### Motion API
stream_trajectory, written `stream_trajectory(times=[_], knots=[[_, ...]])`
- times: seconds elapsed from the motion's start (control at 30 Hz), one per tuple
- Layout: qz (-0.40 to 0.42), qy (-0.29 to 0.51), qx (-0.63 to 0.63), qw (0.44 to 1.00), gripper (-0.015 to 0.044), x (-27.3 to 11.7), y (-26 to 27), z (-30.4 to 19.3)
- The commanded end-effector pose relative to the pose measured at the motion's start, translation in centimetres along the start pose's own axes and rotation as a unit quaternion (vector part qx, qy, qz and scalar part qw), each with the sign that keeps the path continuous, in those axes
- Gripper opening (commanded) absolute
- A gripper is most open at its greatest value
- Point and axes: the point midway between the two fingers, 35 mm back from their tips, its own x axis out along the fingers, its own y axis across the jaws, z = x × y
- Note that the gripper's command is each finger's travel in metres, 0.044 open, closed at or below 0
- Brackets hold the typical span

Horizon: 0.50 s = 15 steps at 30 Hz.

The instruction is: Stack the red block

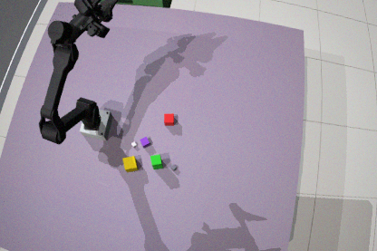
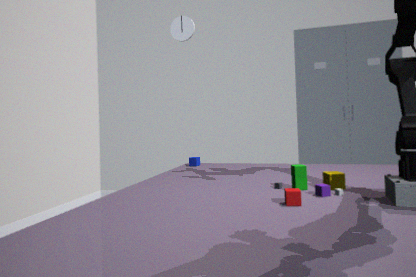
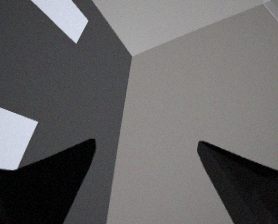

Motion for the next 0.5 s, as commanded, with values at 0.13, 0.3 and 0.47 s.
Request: stream_trajectory(times=[0.13, 0.3, 0.47], knots=[[-0.091, -0.029, -0.202, 0.975, 0.0440, 3.8, -6.3, 2.1], [-0.156, -0.042, -0.305, 0.939, 0.0440, 5.7, -10.2, 4.8], [-0.228, -0.048, -0.390, 0.891, 0.0440, 6.9, -14.0, 8.3]])
